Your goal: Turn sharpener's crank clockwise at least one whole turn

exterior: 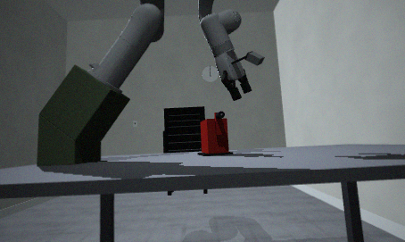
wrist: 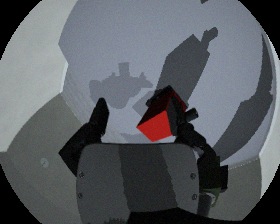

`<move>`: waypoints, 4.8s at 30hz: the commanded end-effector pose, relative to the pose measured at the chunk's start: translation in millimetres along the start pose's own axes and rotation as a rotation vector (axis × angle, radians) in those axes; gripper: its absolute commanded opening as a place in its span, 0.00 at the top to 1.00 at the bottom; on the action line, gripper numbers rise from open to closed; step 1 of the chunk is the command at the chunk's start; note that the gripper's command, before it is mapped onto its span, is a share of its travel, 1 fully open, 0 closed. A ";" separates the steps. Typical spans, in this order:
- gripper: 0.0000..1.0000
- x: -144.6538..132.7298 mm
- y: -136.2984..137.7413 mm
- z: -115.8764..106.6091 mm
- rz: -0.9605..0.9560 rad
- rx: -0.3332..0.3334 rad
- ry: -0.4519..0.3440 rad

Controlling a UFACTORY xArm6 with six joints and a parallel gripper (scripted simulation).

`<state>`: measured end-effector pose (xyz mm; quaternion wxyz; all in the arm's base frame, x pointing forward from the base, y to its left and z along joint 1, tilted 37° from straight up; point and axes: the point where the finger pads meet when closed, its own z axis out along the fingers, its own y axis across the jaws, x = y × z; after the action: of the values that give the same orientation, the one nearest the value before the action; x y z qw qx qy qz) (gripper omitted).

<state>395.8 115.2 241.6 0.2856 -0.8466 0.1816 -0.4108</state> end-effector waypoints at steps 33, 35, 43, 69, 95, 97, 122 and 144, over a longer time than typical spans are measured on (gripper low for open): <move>0.00 -27.2 77.6 -50.5 0.651 -0.465 -0.010; 0.00 -27.2 77.6 -50.5 0.651 -0.465 -0.010; 1.00 -27.2 77.6 -50.5 0.651 -0.465 -0.010; 1.00 -27.2 77.6 -50.5 0.651 -0.465 -0.010; 0.46 -27.2 77.6 -50.5 0.651 -0.465 -0.010; 0.46 -27.2 77.6 -50.5 0.651 -0.465 -0.010; 0.46 -27.3 78.2 -49.4 0.651 -0.465 -0.011; 0.46 -30.2 89.7 -26.4 0.651 -0.465 -0.012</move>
<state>345.4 53.3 184.5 0.2024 -0.7895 0.5270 -0.2408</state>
